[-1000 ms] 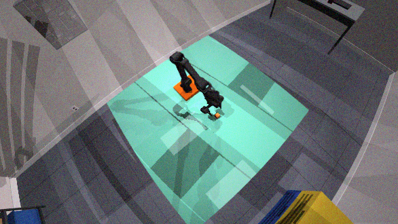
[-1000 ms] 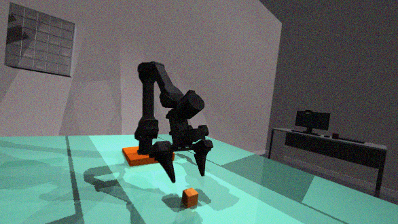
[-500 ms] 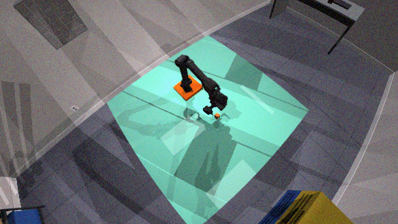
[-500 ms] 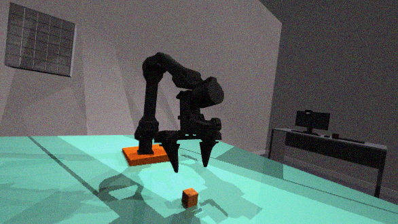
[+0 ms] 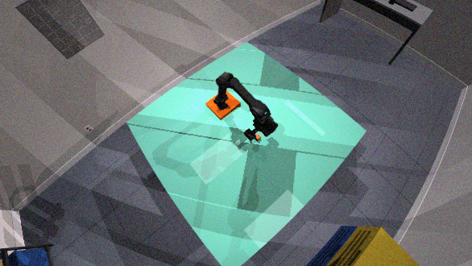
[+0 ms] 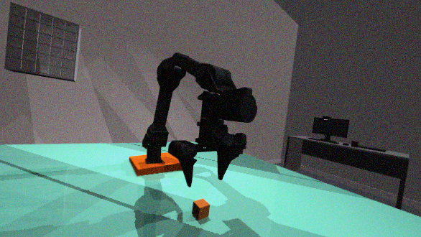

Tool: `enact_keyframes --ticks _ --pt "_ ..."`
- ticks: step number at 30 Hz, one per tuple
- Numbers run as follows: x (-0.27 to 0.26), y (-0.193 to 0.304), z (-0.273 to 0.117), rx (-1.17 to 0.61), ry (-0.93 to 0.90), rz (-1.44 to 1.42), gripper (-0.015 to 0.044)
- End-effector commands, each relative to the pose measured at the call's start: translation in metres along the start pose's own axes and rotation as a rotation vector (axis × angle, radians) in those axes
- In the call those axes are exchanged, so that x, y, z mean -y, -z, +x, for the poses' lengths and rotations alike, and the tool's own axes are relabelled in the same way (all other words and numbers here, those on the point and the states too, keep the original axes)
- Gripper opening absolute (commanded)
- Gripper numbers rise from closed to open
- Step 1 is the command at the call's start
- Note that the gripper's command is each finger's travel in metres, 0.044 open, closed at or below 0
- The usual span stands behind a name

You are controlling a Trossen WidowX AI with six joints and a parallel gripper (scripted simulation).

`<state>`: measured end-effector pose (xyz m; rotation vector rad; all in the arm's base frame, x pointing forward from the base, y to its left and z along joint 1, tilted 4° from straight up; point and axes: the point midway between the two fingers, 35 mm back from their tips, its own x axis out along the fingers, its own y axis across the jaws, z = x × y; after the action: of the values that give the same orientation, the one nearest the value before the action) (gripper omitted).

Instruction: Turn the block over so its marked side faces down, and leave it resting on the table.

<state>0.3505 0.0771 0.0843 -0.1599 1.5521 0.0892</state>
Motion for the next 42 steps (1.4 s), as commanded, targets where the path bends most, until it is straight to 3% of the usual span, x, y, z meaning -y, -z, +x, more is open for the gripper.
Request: enact_keyframes --ticks 1,31,42 --pt "0.000 0.004 0.021 -0.024 -0.002 0.002 0.0440" --pt "0.000 0.006 0.069 -0.025 -0.001 0.002 0.0440" --pt "0.000 0.006 0.069 -0.025 -0.001 0.002 0.0151"
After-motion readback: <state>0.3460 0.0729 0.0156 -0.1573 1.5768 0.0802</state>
